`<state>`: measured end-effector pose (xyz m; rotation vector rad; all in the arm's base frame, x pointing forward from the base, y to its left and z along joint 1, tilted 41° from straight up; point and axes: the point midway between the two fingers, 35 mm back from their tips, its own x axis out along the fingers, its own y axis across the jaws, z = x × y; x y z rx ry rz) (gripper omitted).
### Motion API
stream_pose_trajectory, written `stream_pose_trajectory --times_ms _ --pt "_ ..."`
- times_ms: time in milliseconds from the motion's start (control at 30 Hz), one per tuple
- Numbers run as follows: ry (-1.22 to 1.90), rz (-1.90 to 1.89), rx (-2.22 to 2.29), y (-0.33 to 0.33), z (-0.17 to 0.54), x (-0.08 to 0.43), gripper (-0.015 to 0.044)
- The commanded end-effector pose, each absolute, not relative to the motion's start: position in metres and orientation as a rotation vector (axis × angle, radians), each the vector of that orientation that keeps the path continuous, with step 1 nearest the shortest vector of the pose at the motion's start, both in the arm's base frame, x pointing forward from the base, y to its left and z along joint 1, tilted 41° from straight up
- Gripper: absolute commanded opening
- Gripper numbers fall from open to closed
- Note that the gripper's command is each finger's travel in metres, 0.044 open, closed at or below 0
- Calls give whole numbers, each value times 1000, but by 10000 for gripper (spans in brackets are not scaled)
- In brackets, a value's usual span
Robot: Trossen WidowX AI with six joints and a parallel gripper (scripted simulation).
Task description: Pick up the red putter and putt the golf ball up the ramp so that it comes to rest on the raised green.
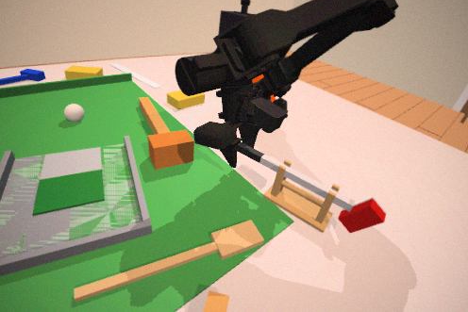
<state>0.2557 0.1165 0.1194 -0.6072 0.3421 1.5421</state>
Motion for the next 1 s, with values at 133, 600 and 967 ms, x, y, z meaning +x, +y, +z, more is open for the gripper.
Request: stream_pose_trajectory --times_ms 133,600,967 --pt "342 1542 -608 116 120 256 46" --pt "351 1536 -611 100 135 258 0" --pt "360 1525 -604 62 179 253 0"
